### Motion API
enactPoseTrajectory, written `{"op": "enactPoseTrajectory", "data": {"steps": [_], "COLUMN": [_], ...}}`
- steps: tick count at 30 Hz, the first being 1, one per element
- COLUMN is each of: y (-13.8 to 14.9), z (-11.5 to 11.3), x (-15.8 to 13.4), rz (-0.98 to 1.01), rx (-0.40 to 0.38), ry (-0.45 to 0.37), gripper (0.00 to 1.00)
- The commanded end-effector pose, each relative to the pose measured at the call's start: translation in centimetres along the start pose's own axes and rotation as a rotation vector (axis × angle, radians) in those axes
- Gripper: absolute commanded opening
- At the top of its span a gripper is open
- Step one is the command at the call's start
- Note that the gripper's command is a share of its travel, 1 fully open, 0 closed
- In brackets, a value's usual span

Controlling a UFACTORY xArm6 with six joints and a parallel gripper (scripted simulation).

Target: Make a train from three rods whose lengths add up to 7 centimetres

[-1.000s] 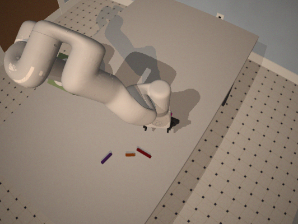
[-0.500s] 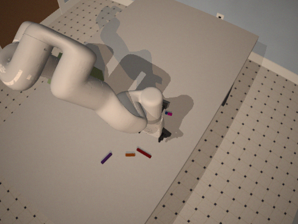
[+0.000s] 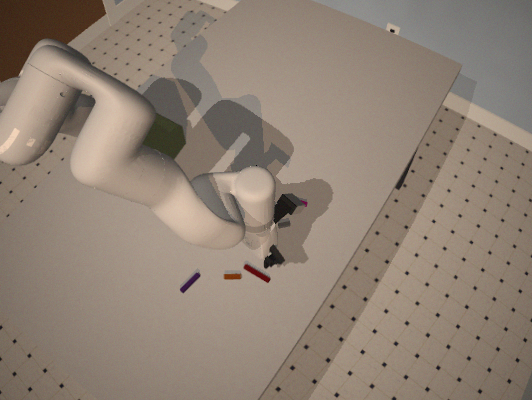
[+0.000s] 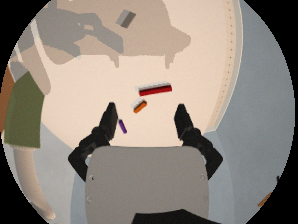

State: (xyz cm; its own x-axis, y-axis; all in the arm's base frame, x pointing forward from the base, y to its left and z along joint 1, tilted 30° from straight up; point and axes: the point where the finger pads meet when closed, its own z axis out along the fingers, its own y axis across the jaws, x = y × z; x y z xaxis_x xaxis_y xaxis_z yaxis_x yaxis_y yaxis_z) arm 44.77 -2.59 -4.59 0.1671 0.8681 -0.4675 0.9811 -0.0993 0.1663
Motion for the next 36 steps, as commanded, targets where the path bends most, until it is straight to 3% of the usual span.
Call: {"op": "enactPoseTrajectory", "data": {"steps": [1,18,31,32,36], "y": [-0.1,-1.0,-1.4,-1.4,-1.4], "z": [0.0,0.3,0.4,0.4,0.4], "x": [-1.5,-5.4,-6.6,-6.6,-6.6], "rz": [0.167,0.581,0.713,0.713,0.713], "rx": [-0.021,-0.020,-0.019,-0.019,-0.019], "ry": [0.000,0.001,0.001,0.001,0.001], "gripper": [1.00,1.00,1.00,0.24,0.24]}}
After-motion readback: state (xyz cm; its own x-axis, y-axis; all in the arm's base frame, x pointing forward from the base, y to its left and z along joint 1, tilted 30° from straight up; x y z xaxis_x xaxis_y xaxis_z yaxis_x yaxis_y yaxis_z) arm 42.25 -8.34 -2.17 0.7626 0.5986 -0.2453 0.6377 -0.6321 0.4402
